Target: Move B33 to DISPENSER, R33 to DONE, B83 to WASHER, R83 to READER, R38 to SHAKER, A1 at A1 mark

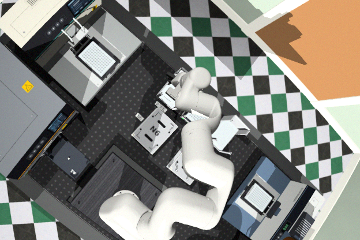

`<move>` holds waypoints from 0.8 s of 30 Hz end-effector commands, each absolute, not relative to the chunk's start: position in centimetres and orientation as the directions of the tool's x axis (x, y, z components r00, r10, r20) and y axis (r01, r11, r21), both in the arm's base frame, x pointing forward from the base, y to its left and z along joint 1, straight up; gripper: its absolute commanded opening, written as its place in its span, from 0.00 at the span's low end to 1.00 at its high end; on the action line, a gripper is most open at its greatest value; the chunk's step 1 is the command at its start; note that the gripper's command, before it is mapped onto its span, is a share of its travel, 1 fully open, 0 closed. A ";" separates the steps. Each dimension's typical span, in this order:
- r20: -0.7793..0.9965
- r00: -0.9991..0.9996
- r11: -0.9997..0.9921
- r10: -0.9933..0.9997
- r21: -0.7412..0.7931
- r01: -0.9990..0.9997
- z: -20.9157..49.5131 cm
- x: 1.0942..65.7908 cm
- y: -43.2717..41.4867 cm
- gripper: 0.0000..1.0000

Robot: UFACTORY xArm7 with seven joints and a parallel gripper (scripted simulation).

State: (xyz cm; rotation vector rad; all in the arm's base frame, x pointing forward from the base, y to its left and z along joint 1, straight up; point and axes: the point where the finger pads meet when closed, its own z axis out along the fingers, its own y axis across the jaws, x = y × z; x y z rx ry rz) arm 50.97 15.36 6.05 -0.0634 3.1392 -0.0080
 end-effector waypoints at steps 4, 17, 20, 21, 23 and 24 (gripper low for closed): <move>-0.007 -0.999 0.999 -0.040 -0.004 -0.040 6.0 51.1 15.4 0.00; -0.007 -0.999 0.999 -0.040 -0.004 -0.040 5.2 51.1 15.4 0.00; -0.007 -0.999 0.999 -0.040 -0.004 -0.040 5.1 51.1 15.4 0.00; -0.007 -0.999 0.999 -0.040 -0.004 -0.040 5.0 51.2 15.4 0.00; -0.007 -0.999 0.999 -0.040 -0.004 -0.040 4.9 51.2 15.4 0.00; -0.007 -0.999 0.999 -0.040 -0.004 -0.040 4.8 51.2 15.4 0.00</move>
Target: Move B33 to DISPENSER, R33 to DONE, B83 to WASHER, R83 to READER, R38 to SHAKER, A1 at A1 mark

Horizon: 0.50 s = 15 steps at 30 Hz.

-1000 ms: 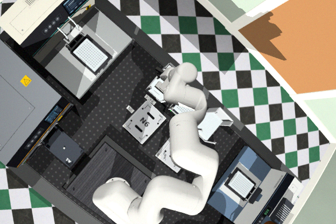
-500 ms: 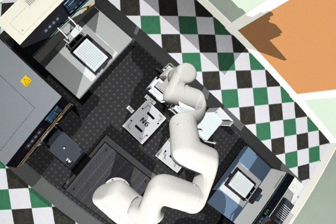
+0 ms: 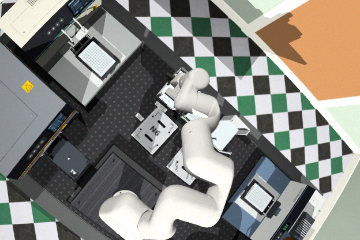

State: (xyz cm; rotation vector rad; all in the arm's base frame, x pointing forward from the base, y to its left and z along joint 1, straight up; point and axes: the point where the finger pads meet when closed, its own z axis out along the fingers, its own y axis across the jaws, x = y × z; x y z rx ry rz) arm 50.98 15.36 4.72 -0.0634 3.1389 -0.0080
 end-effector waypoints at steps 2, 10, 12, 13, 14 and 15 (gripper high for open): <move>-0.007 -0.999 0.999 -0.040 -0.004 -0.040 4.7 51.2 15.4 0.00; -0.007 -0.999 0.999 -0.040 -0.004 -0.040 4.2 51.2 15.4 0.00; -0.007 -0.999 0.999 -0.040 -0.004 -0.040 4.1 51.2 15.4 0.00; -0.007 -0.999 0.999 -0.040 -0.004 -0.040 4.1 51.2 15.4 0.00; -0.007 -0.999 0.999 -0.040 -0.004 -0.040 4.0 51.2 15.4 0.00; -0.007 -0.999 0.999 -0.040 -0.004 -0.040 3.9 51.2 15.4 0.00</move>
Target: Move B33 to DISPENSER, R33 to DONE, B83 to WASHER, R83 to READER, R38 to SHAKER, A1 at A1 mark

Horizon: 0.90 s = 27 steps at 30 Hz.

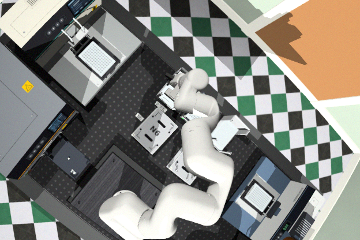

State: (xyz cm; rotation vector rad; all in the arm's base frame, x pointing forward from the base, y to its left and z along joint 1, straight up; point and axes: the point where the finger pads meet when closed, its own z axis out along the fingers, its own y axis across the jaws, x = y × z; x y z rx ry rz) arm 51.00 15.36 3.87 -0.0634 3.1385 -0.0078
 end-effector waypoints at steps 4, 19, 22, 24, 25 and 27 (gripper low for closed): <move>-0.007 -0.999 0.999 -0.040 -0.004 -0.040 3.7 51.2 15.4 0.00; -0.007 -0.999 0.999 -0.040 -0.004 -0.040 2.8 51.2 15.4 0.00; -0.007 -0.999 0.999 -0.040 -0.004 -0.040 2.6 51.2 15.4 0.00; -0.007 -0.999 0.999 -0.040 -0.004 -0.040 2.5 51.2 15.4 0.00; -0.007 -0.999 0.999 -0.040 -0.004 -0.040 2.4 51.2 15.4 0.00; -0.007 -0.999 0.999 -0.040 -0.004 -0.040 2.3 51.2 15.4 0.00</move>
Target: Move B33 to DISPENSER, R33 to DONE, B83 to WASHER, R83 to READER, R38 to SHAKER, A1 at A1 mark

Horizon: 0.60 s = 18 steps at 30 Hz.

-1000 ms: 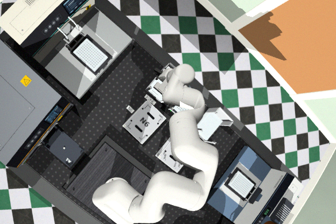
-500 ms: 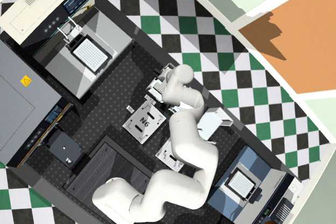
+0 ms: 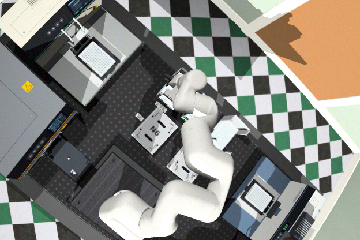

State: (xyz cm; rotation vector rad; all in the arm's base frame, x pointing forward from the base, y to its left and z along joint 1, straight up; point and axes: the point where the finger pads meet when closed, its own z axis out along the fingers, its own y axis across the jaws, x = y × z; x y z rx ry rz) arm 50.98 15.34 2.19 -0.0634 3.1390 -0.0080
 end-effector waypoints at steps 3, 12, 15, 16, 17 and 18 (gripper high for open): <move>-0.007 -0.999 0.999 -0.040 -0.004 -0.040 2.2 51.2 15.4 0.00; -0.007 -0.999 0.999 -0.040 -0.004 -0.040 1.6 51.2 15.4 0.00; -0.007 -0.999 0.999 -0.040 -0.004 -0.040 1.4 51.2 15.4 0.00; -0.007 -0.999 0.999 -0.040 -0.004 -0.040 1.4 51.2 15.4 0.00; -0.007 -0.999 0.999 -0.040 -0.004 -0.040 1.4 51.2 15.4 0.00; -0.007 -0.999 0.999 -0.040 -0.004 -0.040 1.4 51.2 15.4 0.00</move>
